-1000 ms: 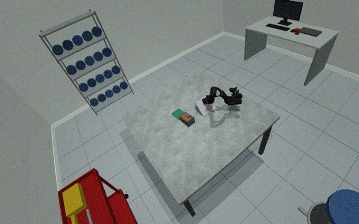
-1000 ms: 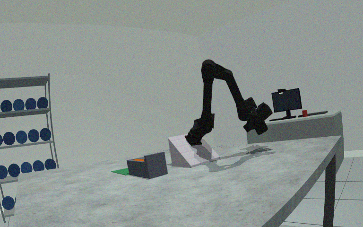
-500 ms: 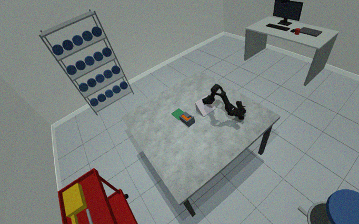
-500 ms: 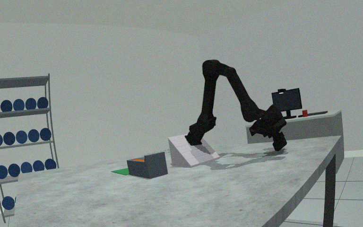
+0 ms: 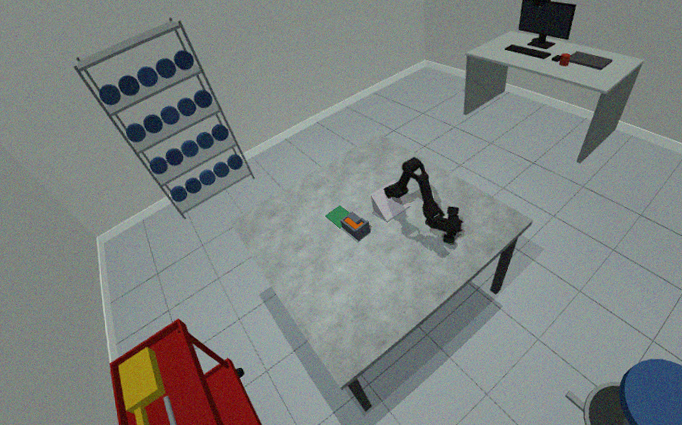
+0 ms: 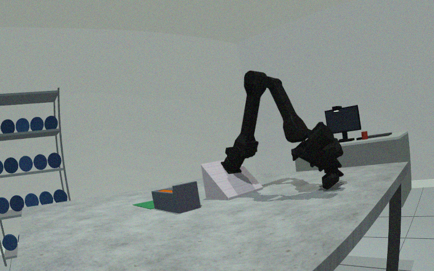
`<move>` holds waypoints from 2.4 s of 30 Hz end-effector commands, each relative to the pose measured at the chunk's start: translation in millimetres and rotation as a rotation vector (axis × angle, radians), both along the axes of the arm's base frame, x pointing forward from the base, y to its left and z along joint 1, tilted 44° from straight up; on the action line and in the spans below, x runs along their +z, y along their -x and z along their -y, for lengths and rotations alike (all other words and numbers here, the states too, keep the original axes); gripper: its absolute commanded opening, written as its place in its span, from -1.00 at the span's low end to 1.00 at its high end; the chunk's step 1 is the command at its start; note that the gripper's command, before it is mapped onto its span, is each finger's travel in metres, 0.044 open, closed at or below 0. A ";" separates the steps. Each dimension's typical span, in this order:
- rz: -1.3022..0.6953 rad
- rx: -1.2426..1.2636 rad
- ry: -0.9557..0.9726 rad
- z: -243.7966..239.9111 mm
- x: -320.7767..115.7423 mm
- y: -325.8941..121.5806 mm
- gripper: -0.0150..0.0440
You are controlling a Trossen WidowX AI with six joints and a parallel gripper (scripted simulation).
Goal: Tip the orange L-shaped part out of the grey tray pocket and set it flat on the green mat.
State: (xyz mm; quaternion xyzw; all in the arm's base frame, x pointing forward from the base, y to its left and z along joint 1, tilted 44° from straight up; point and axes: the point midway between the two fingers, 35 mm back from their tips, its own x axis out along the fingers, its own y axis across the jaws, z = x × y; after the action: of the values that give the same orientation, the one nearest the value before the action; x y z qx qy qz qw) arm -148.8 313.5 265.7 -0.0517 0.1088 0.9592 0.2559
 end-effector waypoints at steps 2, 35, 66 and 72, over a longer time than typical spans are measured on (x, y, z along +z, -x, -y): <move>0.043 -0.183 0.004 -24.9 0.0 -55.2 0.12; -0.280 -1.324 0.958 168.0 -132.3 -429.5 0.12; -0.705 -1.418 1.201 221.3 -204.2 -420.7 0.12; -0.705 -1.418 1.201 214.5 -211.5 -420.3 0.12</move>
State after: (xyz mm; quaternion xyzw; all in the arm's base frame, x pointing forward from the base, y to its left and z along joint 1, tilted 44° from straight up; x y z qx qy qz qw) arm 274.2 95.2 59.3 0.1884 0.6484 0.3313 0.6591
